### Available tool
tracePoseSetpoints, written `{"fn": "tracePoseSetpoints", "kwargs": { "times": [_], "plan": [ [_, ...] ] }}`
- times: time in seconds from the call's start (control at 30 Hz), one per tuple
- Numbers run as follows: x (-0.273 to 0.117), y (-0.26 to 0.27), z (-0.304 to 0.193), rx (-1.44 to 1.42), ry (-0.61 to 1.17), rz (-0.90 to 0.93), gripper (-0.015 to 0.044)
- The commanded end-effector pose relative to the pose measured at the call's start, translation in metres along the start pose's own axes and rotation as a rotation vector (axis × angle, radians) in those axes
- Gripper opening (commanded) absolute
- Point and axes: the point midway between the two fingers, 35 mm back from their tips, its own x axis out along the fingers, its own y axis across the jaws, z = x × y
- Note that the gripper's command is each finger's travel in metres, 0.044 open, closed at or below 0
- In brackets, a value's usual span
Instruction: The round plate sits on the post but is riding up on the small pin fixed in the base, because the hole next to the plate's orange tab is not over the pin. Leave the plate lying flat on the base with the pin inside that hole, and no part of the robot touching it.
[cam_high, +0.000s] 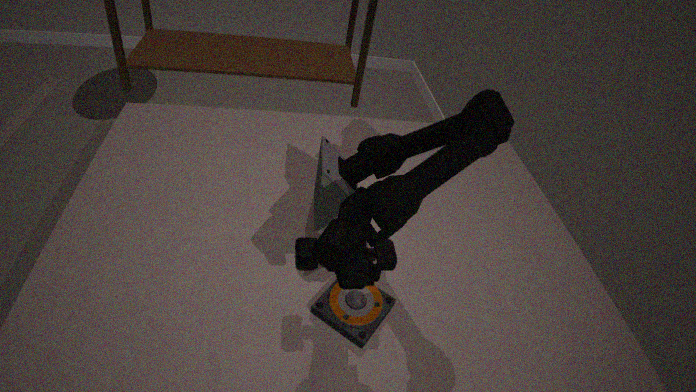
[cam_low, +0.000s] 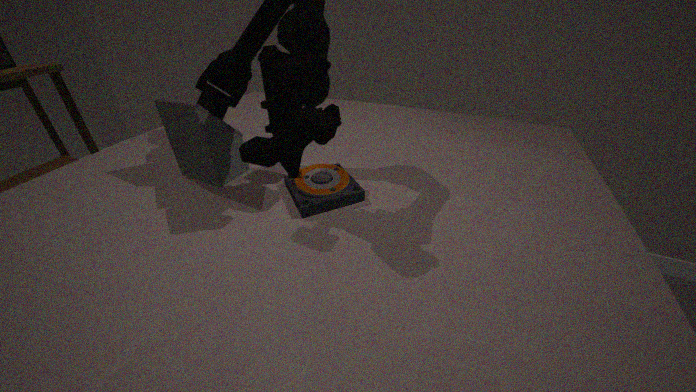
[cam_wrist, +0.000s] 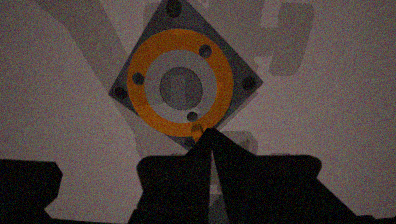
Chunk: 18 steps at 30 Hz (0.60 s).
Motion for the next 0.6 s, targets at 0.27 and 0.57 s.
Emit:
{"fn": "tracePoseSetpoints", "kwargs": {
  "times": [0.27,0.57],
  "plan": [
    [-0.002,0.013,-0.006,0.001,-0.002,0.002,0.0],
    [-0.002,0.022,-0.008,0.002,-0.002,0.002,0.0]
  ]
}}
